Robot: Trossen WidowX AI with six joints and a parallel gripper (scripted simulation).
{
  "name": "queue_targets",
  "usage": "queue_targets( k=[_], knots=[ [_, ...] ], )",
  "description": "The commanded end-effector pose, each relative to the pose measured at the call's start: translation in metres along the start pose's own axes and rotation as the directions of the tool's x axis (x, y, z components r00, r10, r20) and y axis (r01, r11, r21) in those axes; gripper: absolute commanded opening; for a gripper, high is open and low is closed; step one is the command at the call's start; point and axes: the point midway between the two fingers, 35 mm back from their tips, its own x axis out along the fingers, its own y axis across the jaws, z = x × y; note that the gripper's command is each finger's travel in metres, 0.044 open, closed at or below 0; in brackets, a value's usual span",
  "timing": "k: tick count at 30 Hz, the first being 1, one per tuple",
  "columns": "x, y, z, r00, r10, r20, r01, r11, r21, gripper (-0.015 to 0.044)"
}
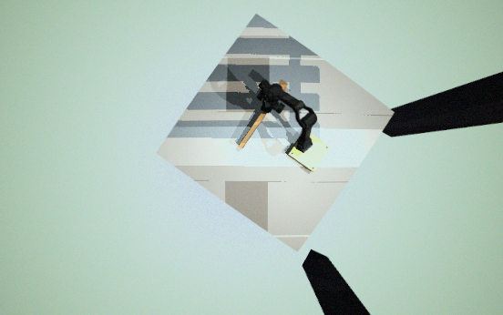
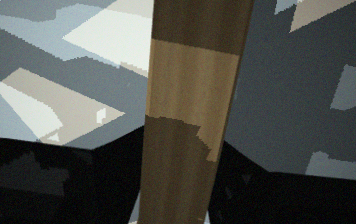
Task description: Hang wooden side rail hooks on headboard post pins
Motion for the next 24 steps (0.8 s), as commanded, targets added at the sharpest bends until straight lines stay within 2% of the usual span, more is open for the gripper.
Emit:
queue_targets(
  k=[1, 24],
  knots=[
    [-0.0020, -0.0015, -0.0012, 1.000, -0.005, -0.004, 0.005, 1.000, -0.004, 0.0000],
    [-0.0025, -0.0022, -0.0032, 1.000, -0.005, -0.004, 0.005, 1.000, -0.004, 0.0000]
  ],
)
